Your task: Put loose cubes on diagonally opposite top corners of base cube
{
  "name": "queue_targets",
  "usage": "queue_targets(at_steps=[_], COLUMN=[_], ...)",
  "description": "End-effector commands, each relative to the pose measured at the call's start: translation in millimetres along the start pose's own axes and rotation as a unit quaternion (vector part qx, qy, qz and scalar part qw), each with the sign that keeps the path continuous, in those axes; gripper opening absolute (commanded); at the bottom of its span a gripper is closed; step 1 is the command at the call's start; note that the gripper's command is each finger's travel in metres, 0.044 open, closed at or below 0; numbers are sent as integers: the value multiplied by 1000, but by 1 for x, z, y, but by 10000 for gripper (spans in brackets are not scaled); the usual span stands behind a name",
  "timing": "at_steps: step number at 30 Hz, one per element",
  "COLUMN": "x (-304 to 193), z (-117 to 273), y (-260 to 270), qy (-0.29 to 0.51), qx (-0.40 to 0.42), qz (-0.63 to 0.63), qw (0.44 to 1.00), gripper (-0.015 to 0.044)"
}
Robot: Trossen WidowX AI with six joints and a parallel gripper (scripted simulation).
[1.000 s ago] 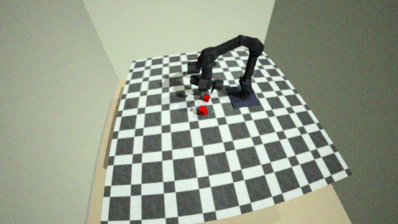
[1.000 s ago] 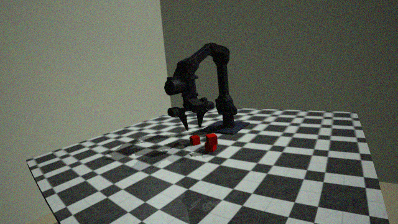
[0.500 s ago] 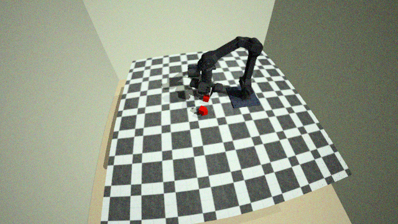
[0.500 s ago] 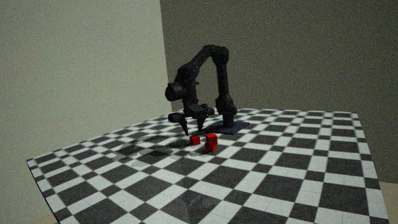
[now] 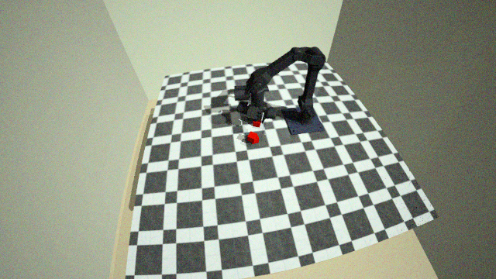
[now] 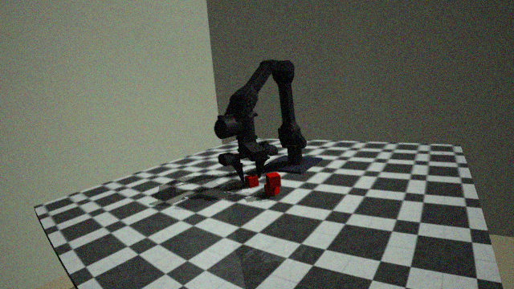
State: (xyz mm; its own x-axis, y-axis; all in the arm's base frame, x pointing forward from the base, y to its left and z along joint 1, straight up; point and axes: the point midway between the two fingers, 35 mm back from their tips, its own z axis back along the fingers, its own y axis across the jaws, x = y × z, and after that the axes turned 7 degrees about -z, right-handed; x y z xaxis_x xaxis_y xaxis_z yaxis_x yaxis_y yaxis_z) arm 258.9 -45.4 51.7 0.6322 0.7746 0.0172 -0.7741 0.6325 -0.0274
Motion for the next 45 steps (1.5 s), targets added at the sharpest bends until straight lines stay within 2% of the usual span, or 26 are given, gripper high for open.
queue_targets(at_steps=[1,5,6,14,45], x=[0,0,0,1,1], z=[-3,-3,-3,5,102], y=[1,1,1,-1,0], qy=[1,1,1,-1,0], qx=[3,3,3,3,3], qz=[2,2,2,-1,1], qw=[1000,1000,1000,1000,1000], gripper=[212,107,105,105,105])
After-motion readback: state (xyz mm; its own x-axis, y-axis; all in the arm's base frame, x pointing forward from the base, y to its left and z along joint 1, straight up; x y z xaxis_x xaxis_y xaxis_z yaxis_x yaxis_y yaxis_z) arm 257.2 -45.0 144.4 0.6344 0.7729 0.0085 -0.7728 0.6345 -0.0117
